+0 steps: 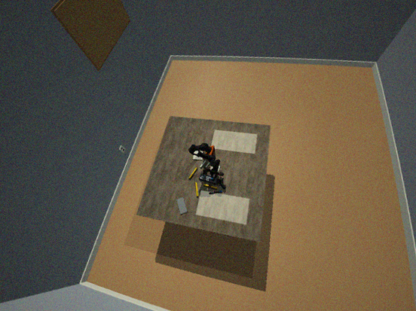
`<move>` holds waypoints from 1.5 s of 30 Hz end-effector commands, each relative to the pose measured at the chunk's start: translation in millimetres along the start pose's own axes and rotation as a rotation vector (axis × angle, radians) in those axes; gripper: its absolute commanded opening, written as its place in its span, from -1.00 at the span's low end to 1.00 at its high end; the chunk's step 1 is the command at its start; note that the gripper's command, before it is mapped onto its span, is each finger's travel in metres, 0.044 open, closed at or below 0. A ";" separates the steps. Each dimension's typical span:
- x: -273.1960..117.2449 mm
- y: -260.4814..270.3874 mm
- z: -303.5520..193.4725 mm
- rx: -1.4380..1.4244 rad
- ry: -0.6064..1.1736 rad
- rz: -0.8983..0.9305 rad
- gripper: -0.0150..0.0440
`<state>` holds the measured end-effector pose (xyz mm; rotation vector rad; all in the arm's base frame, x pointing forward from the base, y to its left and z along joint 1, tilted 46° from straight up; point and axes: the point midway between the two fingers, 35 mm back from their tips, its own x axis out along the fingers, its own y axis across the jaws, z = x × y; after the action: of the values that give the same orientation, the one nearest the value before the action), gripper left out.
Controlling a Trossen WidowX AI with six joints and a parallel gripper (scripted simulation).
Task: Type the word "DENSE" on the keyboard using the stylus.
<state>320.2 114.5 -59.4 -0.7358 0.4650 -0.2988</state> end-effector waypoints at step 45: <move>-15.2 1.4 25.7 -0.007 0.000 0.013 -0.36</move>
<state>320.2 137.1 -39.6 -0.7391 0.4713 -0.2855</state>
